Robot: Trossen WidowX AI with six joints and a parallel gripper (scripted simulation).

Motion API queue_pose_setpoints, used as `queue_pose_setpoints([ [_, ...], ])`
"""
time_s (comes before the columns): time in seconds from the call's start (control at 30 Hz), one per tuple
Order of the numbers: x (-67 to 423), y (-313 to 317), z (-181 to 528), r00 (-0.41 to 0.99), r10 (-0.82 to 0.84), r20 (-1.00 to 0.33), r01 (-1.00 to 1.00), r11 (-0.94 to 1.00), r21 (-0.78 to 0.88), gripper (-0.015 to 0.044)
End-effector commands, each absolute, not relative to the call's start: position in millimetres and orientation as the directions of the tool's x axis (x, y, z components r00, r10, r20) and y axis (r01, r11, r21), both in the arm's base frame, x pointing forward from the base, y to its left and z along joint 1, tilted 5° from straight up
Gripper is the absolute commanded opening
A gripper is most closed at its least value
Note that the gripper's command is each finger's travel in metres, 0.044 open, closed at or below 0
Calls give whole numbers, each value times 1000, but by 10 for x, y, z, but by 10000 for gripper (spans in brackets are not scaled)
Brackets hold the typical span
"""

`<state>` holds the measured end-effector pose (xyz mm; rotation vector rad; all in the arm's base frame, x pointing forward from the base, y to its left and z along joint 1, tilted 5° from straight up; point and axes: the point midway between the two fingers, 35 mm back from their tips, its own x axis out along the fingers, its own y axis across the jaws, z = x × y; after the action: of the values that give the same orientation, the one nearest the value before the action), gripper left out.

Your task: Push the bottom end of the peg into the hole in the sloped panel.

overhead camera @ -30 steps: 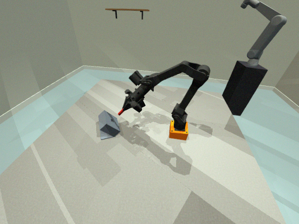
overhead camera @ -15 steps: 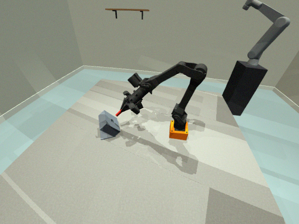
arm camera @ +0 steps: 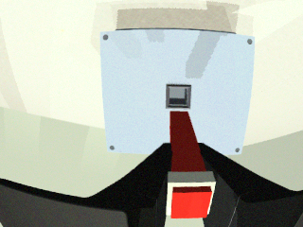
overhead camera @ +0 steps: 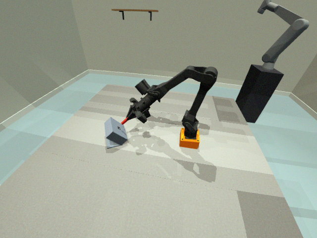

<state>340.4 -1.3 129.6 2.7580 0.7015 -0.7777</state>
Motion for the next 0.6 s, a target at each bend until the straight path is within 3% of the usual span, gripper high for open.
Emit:
queue_pose_setpoints([
  [0.0,3389,-9,1218,745,388,-542,485,-873,43,0],
  [0.57,3472,33,1181,746,389,-540,486,-873,43,0],
])
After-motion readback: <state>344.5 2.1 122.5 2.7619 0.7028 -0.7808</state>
